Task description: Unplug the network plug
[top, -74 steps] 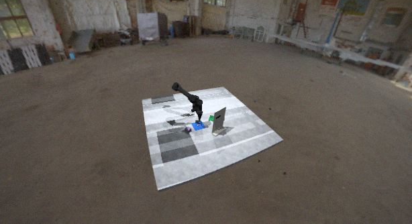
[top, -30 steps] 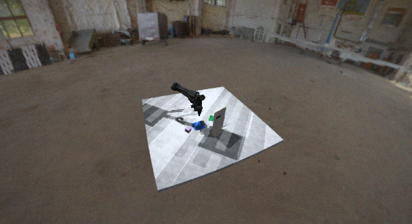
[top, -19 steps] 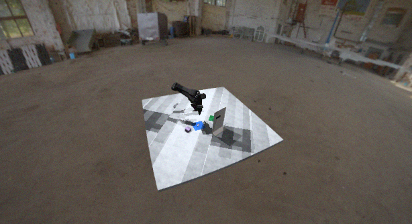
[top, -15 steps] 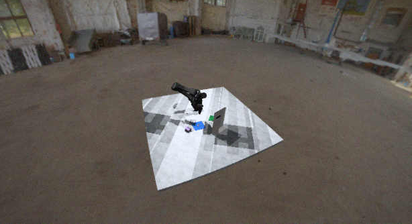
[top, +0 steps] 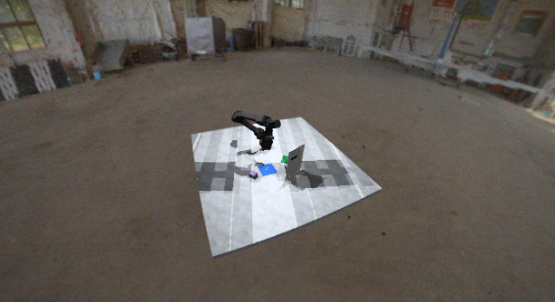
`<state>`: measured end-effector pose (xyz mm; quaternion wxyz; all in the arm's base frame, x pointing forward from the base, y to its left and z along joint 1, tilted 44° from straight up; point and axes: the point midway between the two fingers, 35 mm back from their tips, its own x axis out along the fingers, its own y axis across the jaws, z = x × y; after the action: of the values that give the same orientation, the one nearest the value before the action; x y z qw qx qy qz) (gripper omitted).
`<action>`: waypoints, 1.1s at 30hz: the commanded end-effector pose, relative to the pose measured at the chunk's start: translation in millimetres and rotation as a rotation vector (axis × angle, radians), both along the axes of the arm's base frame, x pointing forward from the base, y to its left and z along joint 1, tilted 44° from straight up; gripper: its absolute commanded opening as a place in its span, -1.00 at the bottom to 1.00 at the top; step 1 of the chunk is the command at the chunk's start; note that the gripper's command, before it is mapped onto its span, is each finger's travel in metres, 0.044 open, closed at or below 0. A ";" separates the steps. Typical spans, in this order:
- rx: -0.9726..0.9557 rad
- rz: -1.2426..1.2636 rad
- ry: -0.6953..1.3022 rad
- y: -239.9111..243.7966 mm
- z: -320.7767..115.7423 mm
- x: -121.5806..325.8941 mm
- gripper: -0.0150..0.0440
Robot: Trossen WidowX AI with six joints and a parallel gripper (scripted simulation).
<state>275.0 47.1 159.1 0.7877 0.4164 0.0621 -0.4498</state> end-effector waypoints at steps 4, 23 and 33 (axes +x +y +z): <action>-0.008 -0.003 -0.007 13.3 15.8 -2.3 0.04; -0.016 0.000 -0.017 27.3 34.9 -6.9 0.84; -0.016 0.000 -0.017 27.3 34.9 -6.9 1.00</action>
<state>268.0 74.6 193.5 0.7915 0.4134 0.0545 -0.4468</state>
